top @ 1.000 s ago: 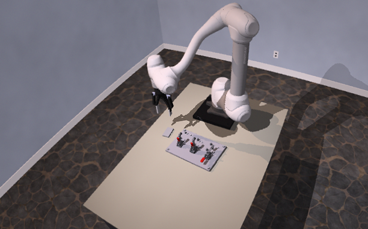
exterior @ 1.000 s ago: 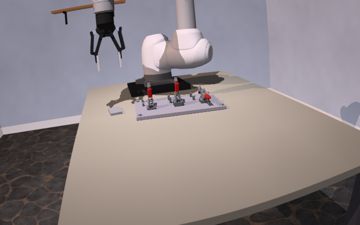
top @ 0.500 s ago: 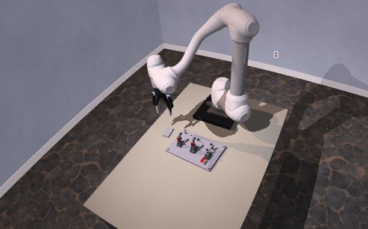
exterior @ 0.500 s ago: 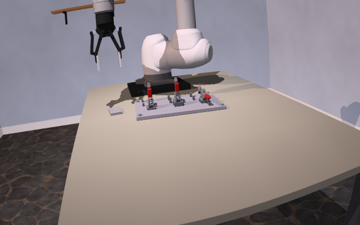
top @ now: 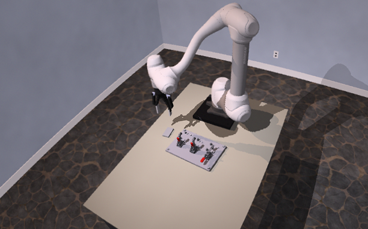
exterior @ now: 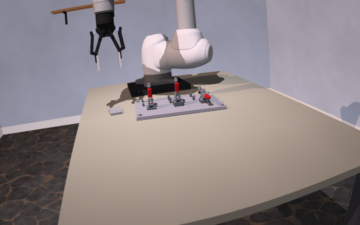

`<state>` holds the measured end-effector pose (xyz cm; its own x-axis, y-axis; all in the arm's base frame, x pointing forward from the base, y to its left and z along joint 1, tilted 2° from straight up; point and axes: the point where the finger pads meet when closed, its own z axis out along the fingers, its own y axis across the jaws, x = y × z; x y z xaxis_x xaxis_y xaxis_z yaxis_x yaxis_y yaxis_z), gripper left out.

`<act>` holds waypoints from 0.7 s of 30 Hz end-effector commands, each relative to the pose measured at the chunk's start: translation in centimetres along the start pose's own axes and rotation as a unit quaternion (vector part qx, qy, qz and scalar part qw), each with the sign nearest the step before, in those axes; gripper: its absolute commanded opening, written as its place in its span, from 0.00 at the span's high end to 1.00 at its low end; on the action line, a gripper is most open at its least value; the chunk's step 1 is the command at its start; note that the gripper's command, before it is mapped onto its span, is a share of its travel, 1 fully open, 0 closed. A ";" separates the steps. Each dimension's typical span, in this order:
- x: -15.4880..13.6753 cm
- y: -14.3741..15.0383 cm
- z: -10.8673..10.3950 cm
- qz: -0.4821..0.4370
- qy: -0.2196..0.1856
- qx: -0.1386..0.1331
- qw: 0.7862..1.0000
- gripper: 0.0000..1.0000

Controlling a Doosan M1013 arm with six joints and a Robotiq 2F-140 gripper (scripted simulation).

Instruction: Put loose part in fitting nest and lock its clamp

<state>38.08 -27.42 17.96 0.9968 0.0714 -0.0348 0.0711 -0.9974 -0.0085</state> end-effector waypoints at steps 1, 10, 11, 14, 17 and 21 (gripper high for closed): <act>0.0 0.5 0.0 -0.003 0.000 -0.004 1.000 0.38; 0.0 0.5 0.6 -0.003 0.000 -0.004 1.000 0.38; 0.0 0.5 0.7 -0.003 0.000 -0.004 1.000 0.38; 0.0 0.5 1.4 -0.003 0.000 -0.004 1.000 0.38; 0.0 0.5 2.3 -0.003 0.000 -0.004 1.000 0.38; 0.0 0.5 3.0 -0.003 0.000 -0.004 1.000 0.38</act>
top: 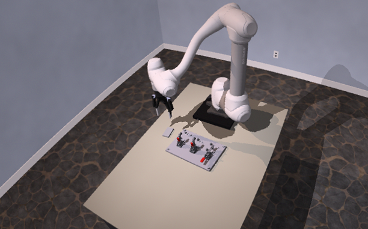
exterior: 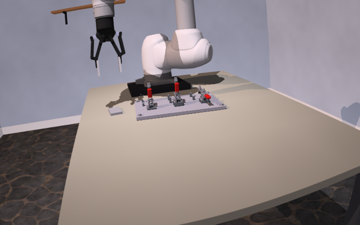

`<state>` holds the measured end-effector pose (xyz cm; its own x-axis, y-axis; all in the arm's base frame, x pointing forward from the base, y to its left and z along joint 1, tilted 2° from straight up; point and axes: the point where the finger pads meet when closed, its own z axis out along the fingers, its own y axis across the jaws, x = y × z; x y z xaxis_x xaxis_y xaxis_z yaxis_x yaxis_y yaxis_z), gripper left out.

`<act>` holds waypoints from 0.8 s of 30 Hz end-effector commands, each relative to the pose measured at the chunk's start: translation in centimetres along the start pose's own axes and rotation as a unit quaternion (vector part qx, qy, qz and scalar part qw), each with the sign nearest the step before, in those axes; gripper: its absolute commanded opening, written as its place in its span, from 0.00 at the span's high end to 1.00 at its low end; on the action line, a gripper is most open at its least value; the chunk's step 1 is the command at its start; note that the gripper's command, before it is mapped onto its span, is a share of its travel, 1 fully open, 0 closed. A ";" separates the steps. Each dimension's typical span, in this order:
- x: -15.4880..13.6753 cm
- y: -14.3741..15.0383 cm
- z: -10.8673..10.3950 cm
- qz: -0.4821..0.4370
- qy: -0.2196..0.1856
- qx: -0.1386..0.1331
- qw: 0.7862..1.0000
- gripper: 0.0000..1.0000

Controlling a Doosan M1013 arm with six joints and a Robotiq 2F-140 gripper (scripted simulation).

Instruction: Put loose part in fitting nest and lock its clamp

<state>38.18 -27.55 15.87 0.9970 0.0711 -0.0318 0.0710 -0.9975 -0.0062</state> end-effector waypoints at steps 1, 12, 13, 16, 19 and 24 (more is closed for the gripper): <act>-0.2 0.3 1.3 -0.003 -0.001 -0.003 1.000 0.38; -0.2 0.4 6.4 -0.003 -0.001 -0.003 1.000 0.38; -0.2 0.4 6.9 -0.003 -0.001 -0.003 1.000 0.38; -0.2 0.4 7.3 -0.003 -0.001 -0.003 1.000 0.38; -0.2 0.4 8.6 -0.003 -0.001 -0.003 1.000 0.38; -0.2 0.4 10.5 -0.003 -0.001 -0.003 1.000 0.38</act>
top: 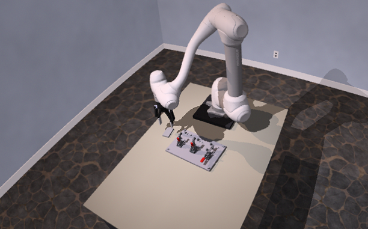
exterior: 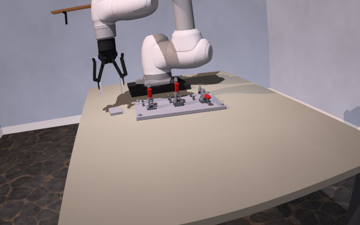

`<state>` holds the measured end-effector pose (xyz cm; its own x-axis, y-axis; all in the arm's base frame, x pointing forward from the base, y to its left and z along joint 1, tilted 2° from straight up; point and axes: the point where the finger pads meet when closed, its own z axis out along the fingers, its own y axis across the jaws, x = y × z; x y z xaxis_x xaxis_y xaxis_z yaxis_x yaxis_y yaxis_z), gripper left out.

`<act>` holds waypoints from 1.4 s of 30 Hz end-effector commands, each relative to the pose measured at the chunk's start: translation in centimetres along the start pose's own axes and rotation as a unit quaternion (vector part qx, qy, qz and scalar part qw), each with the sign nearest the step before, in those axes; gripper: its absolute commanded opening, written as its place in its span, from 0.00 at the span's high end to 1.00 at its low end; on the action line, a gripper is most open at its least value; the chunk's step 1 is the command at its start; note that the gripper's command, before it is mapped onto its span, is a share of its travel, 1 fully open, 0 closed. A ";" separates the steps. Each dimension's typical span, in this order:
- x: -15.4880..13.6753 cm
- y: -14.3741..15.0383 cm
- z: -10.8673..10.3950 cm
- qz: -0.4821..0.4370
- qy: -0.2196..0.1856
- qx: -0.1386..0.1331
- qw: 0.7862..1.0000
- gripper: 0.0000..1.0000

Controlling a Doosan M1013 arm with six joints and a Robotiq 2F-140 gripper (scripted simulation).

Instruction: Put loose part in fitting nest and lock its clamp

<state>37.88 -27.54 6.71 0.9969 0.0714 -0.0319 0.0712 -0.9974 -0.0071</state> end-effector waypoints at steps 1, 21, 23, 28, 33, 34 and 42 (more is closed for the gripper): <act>-0.2 0.4 1.6 -0.003 -0.001 -0.003 1.000 0.38; -0.2 0.4 3.7 -0.003 -0.001 -0.003 1.000 0.38; -0.2 0.4 3.7 -0.003 -0.001 -0.003 1.000 0.38; -0.2 0.4 3.7 -0.003 -0.001 -0.003 1.000 0.38; -0.2 0.4 3.7 -0.003 -0.001 -0.003 1.000 0.38; -0.2 0.4 3.7 -0.003 -0.001 -0.003 1.000 0.38; -0.2 0.4 3.8 -0.003 -0.001 -0.003 1.000 0.38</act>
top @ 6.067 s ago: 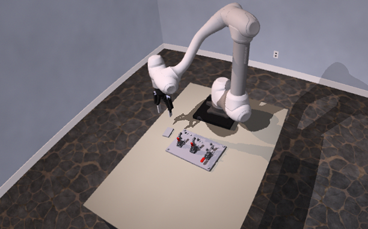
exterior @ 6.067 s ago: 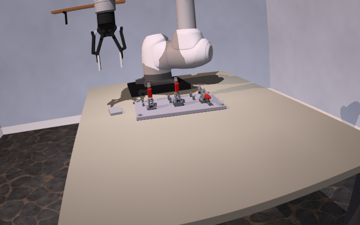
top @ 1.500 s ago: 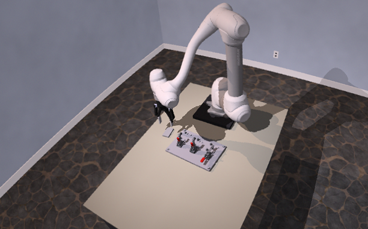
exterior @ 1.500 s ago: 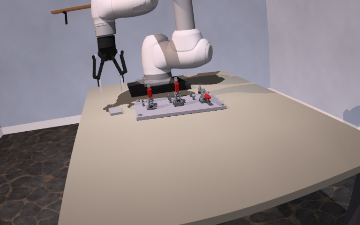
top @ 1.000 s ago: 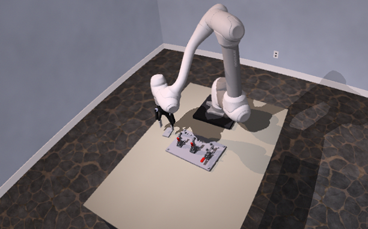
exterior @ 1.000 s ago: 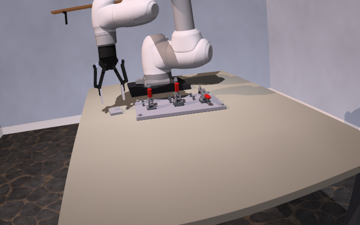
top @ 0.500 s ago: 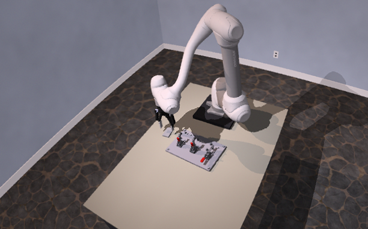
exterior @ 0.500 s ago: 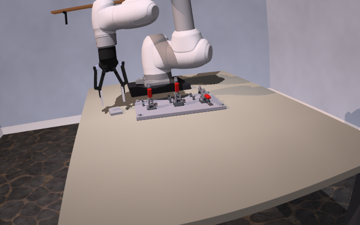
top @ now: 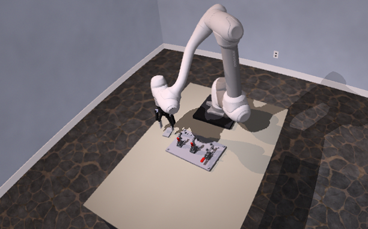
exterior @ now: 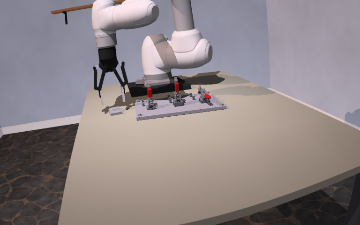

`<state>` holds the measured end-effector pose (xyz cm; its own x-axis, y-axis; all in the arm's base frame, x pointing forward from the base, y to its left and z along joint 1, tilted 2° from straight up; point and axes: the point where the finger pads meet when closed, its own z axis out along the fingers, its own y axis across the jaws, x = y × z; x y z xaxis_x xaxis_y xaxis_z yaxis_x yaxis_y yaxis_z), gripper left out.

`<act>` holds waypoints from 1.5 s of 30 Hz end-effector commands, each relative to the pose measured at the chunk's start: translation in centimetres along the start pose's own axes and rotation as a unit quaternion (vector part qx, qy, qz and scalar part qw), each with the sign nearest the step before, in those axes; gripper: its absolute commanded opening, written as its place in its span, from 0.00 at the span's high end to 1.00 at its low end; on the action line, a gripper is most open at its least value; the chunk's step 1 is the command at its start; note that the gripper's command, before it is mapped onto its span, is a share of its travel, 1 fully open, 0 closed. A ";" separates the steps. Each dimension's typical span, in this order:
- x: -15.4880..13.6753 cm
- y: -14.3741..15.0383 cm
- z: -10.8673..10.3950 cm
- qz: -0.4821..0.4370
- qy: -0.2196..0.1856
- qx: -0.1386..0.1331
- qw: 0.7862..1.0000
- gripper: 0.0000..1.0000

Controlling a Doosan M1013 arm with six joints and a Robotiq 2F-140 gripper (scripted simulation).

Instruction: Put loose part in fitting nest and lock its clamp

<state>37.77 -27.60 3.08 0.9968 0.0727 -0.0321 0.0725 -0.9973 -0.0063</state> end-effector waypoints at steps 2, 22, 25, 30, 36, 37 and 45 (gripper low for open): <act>-0.2 0.3 0.4 -0.002 -0.001 -0.003 1.000 0.38; -0.4 0.1 3.1 -0.002 -0.001 -0.003 1.000 0.38; -0.4 0.1 3.2 -0.002 -0.001 -0.003 1.000 0.38; -0.4 0.1 3.2 -0.002 -0.001 -0.003 1.000 0.38; -0.4 0.1 3.2 -0.002 -0.001 -0.003 1.000 0.38; -0.4 0.1 3.2 -0.002 -0.001 -0.003 1.000 0.38; -0.4 0.1 3.2 -0.002 -0.001 -0.003 1.000 0.90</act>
<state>37.48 -27.41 0.00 0.9966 0.0753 -0.0325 0.0751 -0.9972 -0.0062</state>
